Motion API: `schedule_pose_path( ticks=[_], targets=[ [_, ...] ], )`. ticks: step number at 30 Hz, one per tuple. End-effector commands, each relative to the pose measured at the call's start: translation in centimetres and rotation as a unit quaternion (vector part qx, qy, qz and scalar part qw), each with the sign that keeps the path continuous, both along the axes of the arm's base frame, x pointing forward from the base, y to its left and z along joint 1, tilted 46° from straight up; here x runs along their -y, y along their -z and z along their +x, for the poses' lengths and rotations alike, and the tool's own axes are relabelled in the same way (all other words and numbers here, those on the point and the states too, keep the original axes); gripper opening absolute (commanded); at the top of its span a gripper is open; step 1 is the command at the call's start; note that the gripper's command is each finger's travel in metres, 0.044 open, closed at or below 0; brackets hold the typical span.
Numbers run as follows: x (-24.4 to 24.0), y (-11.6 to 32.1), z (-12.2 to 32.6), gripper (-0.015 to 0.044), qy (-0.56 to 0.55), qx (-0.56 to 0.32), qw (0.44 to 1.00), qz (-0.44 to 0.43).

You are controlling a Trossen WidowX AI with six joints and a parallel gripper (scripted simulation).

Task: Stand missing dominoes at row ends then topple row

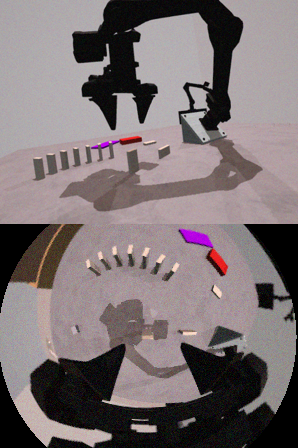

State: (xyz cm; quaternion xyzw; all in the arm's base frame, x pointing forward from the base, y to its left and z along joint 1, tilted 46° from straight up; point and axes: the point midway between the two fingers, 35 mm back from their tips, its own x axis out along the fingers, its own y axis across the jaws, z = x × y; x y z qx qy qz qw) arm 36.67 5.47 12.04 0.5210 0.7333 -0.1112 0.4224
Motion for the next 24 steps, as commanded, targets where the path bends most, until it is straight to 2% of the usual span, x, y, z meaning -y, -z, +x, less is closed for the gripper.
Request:
schedule_pose_path(
  ticks=[1, 5, 13, 24],
  targets=[
    [-0.5, -0.6, 0.3, 0.0440, -0.005, 0.007, 1.000, 0.027],
    [-0.9, -0.3, 0.3, 0.0440, -0.005, 0.007, 1.000, 0.027],
    [-4.8, 3.6, -0.3, 0.0440, -0.005, 0.008, 1.000, 0.028],
    [-5.9, 4.6, -0.5, 0.0440, -0.006, 0.008, 1.000, 0.029]
  ],
)
